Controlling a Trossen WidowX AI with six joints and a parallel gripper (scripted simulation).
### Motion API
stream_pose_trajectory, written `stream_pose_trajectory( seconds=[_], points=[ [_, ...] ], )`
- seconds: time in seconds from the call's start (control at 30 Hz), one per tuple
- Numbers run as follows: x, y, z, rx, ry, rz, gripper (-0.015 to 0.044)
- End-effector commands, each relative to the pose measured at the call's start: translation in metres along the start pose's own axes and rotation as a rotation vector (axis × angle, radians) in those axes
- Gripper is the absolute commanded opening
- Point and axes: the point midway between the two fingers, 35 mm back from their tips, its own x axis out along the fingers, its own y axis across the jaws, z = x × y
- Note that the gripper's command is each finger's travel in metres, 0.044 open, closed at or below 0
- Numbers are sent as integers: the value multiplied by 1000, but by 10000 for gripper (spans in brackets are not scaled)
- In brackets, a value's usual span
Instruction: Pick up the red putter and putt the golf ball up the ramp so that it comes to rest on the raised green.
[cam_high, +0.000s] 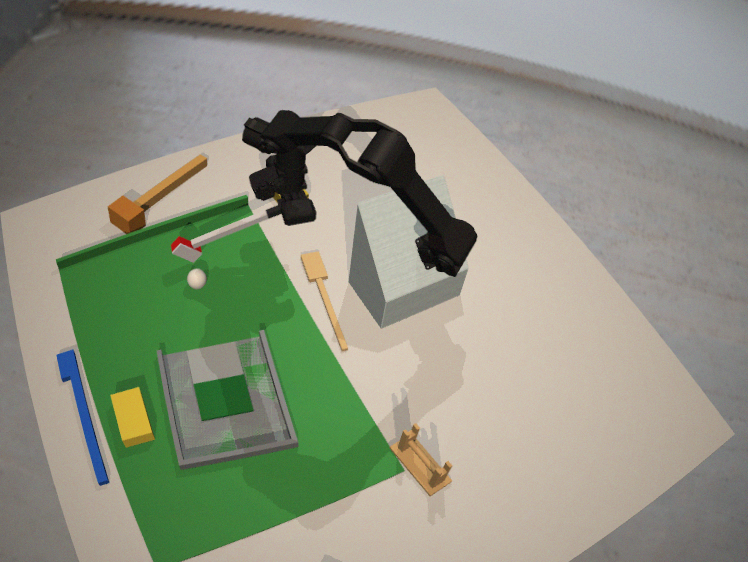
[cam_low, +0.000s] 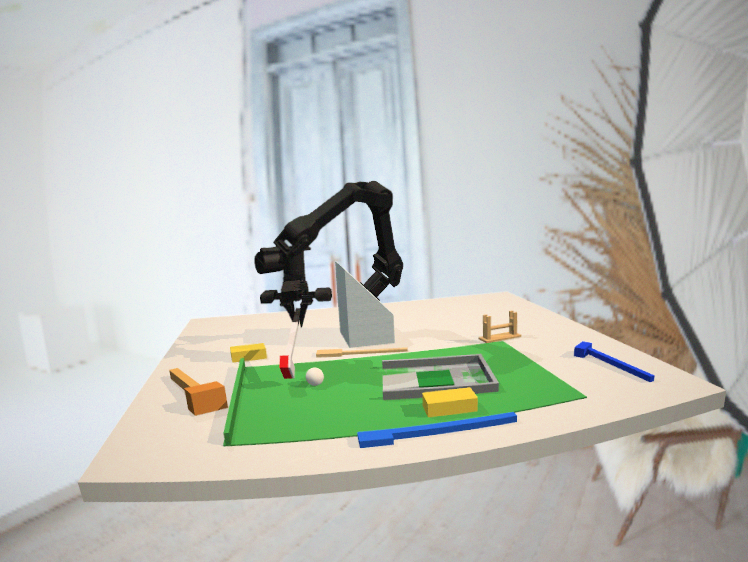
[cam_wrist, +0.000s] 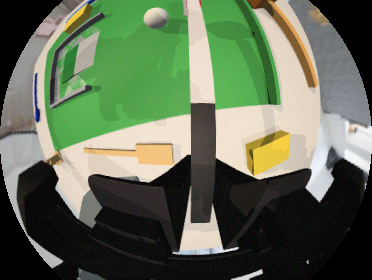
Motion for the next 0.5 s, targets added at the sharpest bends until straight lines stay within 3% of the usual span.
stream_pose_trajectory(
  seconds=[0.0, 0.47],
  points=[
    [8, 1, 0, 6, -5, 8, 0],
    [14, 1, 0, 0, 1, 2, 0]
  ],
)
